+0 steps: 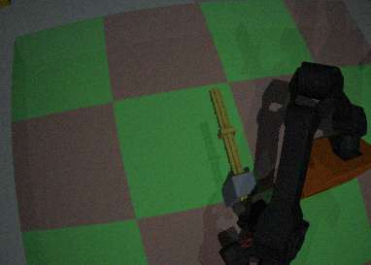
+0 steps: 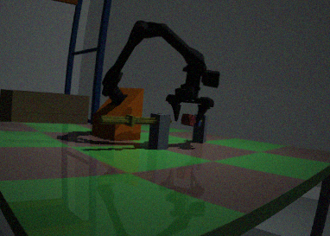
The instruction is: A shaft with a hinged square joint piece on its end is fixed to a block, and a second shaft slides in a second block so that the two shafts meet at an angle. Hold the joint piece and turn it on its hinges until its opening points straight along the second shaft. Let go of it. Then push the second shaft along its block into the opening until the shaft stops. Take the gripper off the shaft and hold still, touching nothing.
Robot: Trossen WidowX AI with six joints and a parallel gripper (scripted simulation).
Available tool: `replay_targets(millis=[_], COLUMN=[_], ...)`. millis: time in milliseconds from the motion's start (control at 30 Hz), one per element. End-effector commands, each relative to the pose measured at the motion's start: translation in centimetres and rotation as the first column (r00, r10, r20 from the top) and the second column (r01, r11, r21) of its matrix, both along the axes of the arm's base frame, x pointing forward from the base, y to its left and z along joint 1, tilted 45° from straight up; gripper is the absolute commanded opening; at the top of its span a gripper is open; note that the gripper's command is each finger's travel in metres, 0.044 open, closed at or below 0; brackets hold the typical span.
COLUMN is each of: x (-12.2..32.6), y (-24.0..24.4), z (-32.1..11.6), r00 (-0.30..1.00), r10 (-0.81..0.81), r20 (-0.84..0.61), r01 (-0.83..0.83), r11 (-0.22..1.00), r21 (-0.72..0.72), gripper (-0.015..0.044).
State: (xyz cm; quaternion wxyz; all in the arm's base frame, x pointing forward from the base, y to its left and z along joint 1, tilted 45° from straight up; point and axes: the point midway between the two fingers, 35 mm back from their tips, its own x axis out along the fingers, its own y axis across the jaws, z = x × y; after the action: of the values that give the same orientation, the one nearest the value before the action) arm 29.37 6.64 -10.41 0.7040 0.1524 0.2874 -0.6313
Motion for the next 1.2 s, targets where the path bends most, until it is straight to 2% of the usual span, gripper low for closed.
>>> replay_targets(millis=[0,267,600,867,1167], x=[0.1,0.2,0.7,0.8,0.8], y=[0.0,0.2,2.8,4.8,6.8], z=[0.2,0.3,2.6,4.7,7.2], r00=[1.000,1.000,0.940,0.813,0.598], r10=[0.009,0.018,0.213,0.372,0.530], r20=[0.017,-0.007,-0.268,-0.448,-0.601], r01=[-0.008,-0.018,-0.208,-0.349,-0.475], r11=[0.999,1.000,0.977,0.927,0.838], r21=[-0.034,-0.022,0.046,0.137,0.266], gripper=[0.0440,0.0440,0.0440,0.0440,0.0440])
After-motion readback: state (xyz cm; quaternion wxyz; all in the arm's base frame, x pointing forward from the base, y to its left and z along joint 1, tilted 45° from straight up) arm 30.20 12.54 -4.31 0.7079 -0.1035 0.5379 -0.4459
